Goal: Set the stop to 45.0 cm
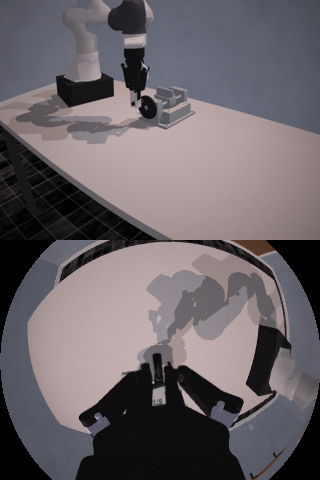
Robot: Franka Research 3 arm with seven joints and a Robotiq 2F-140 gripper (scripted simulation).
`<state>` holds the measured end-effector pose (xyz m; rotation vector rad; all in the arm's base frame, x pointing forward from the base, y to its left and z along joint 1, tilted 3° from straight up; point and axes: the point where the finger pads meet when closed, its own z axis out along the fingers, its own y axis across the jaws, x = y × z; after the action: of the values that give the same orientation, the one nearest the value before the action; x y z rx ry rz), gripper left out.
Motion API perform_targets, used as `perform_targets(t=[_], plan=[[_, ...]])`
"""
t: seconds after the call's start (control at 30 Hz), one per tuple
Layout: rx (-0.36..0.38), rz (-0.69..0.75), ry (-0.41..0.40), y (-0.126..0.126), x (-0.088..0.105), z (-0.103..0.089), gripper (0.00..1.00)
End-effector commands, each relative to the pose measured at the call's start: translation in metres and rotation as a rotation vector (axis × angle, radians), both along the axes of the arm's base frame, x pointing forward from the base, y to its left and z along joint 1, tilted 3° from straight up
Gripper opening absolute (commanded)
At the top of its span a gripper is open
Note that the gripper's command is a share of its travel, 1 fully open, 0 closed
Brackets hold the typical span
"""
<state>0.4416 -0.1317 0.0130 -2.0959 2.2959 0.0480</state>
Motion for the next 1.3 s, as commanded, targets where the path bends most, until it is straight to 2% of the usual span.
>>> perform_targets(t=[0.0,0.57,0.9,1.13,1.27], plan=[[-0.002,0.004,-0.012,-0.001,0.014,0.009,0.04],[-0.002,0.004,-0.012,-0.004,0.045,0.005,0.04],[-0.002,0.004,-0.012,-0.004,0.056,-0.008,0.04],[-0.002,0.004,-0.012,-0.004,0.06,-0.026,0.04],[-0.002,0.004,-0.012,-0.003,0.056,-0.04,0.04]])
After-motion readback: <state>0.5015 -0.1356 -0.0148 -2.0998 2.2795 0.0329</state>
